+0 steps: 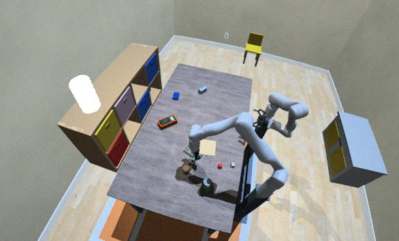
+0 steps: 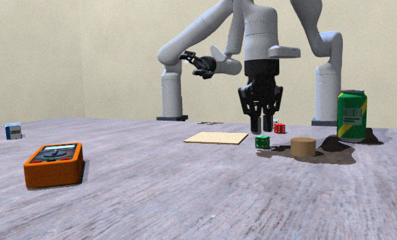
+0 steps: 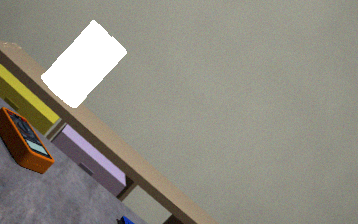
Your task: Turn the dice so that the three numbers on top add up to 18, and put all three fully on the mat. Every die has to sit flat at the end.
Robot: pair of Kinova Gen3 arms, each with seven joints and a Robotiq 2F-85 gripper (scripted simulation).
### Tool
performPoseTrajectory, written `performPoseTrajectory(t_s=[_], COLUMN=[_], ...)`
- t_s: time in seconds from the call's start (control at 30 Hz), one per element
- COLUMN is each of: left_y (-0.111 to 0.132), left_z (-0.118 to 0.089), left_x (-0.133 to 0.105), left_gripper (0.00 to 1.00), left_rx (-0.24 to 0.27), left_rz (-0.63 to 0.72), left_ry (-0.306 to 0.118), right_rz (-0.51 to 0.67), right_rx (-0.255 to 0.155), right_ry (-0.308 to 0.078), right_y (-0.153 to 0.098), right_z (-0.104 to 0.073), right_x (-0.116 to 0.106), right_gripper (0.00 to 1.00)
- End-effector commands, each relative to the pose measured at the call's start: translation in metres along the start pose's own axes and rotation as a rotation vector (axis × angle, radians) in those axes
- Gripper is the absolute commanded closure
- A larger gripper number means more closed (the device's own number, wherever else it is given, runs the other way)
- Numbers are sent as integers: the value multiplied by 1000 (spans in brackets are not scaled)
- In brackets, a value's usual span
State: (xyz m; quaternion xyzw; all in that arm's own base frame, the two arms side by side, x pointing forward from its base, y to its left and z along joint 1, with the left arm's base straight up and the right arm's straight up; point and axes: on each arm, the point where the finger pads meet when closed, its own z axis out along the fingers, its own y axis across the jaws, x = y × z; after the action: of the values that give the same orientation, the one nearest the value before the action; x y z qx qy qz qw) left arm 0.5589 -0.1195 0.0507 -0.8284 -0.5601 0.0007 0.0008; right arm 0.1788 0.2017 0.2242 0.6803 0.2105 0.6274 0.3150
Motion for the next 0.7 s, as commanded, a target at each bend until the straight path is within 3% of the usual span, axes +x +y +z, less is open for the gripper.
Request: performPoseTrajectory(t_s=[0.0,0.67], left_y=[1,1], left_z=[-1,23], left_x=[0,0], left_gripper=[536,536], left_rx=[-2,-2], left_rz=[0,0], left_ry=[0,0], right_rz=[1,1], right_rx=[0,0], right_ry=[0,0], right_y=[0,0], right_z=[0,0], right_x=[0,0], right_gripper=[2,2])
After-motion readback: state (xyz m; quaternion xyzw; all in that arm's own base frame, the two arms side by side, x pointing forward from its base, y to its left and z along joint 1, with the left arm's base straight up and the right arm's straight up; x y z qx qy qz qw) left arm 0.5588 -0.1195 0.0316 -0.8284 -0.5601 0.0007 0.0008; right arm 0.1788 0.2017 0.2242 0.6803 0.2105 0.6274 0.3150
